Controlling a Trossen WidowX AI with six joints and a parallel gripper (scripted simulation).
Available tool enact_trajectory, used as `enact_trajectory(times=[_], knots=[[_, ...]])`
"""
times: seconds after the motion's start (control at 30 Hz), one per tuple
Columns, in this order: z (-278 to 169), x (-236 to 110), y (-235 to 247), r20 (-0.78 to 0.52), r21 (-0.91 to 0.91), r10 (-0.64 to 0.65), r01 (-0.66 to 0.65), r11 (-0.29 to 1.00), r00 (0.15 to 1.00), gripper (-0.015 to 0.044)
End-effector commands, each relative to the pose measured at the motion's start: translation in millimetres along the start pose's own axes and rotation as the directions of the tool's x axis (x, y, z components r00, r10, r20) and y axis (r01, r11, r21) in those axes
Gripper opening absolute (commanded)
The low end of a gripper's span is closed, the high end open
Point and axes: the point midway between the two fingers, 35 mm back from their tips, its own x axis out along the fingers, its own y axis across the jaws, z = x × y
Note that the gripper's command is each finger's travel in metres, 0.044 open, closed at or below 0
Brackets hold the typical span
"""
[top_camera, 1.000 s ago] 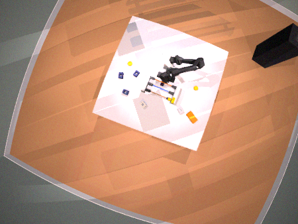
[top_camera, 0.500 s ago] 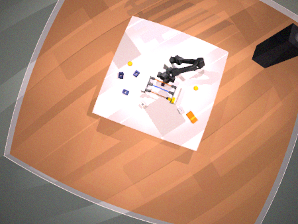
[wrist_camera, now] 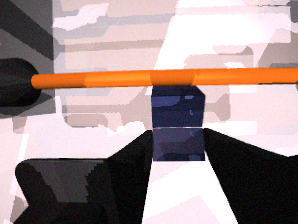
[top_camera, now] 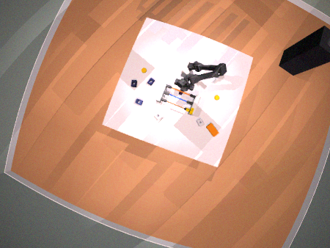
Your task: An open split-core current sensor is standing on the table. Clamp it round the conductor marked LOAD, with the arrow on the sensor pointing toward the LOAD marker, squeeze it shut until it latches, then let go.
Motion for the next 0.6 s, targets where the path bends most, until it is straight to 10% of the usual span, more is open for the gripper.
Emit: enact_trajectory(times=[0.0,0.3,0.57], knots=[[-16.4,-5.5,-0.7,0.000,0.004,-0.004,0.004,1.000,1.000,0.0000],[-44.1,-11.2,1.3,-0.001,0.005,-0.001,0.001,1.000,1.000,0.0000],[-42.2,-9.9,1.3,-0.005,0.013,0.002,-0.002,1.000,1.000,0.0210]])
